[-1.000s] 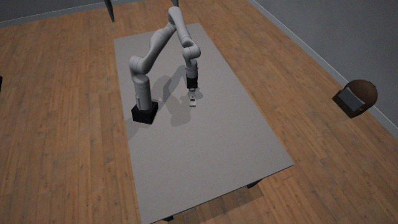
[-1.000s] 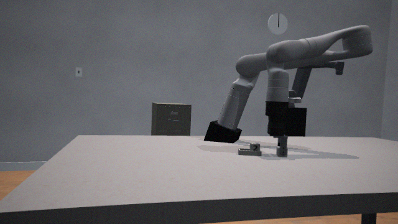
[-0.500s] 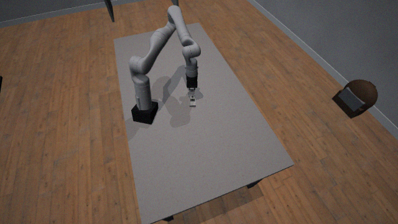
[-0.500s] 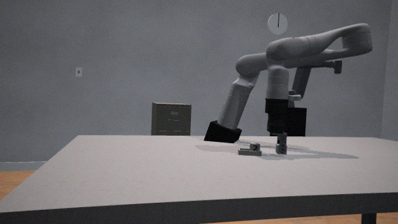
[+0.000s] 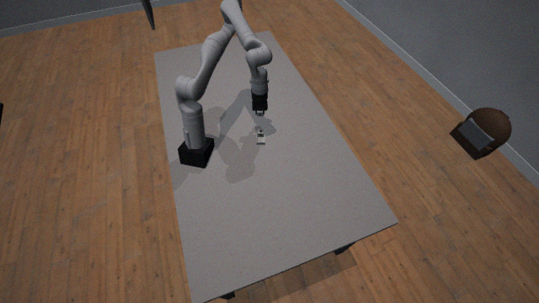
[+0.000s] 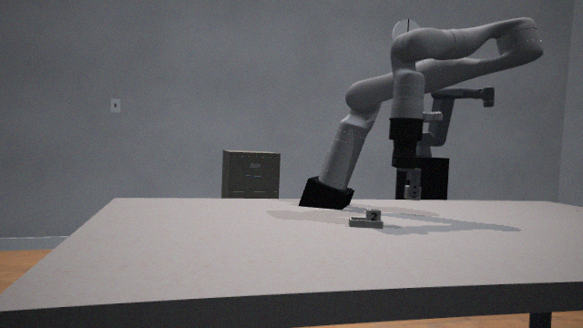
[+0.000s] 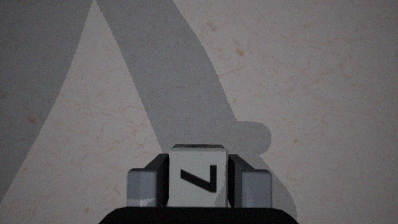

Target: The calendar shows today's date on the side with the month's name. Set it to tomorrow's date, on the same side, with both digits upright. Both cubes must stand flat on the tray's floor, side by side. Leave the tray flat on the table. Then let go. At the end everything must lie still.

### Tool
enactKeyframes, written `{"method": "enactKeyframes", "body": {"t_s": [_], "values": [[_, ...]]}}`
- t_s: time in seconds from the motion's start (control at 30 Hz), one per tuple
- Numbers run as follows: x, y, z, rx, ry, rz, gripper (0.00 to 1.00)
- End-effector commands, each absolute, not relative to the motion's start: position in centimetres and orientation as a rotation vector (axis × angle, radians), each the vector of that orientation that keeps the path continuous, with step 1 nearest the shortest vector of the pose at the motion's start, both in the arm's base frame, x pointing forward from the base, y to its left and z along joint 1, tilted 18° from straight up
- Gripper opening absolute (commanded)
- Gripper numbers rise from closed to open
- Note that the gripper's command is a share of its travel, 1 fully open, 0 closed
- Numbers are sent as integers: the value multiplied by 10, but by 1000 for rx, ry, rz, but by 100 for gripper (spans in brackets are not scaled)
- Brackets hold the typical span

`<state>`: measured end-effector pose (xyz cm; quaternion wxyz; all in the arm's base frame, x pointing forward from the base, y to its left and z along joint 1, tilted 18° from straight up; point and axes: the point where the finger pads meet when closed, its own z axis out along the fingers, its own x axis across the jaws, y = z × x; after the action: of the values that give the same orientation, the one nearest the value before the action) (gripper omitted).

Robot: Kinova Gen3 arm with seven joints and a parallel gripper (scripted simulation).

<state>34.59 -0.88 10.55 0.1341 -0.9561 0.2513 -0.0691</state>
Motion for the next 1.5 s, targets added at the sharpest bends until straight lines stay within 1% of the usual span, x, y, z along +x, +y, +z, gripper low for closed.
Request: {"method": "enactKeyframes", "body": {"t_s": [0.0, 0.23, 0.73, 0.83, 1.0, 1.07, 1.27, 1.47], "values": [[347, -9, 117, -2764, 718, -216, 60], [343, -13, 134, -2764, 718, -216, 60], [342, -15, 135, -2764, 719, -215, 60], [338, -28, 132, -2766, 721, -213, 60], [320, -68, 122, -2768, 726, -209, 60], [320, -68, 122, -2768, 726, -209, 60], [291, -111, 111, -2763, 725, -212, 60], [282, -122, 108, -2761, 724, -215, 60]]}}
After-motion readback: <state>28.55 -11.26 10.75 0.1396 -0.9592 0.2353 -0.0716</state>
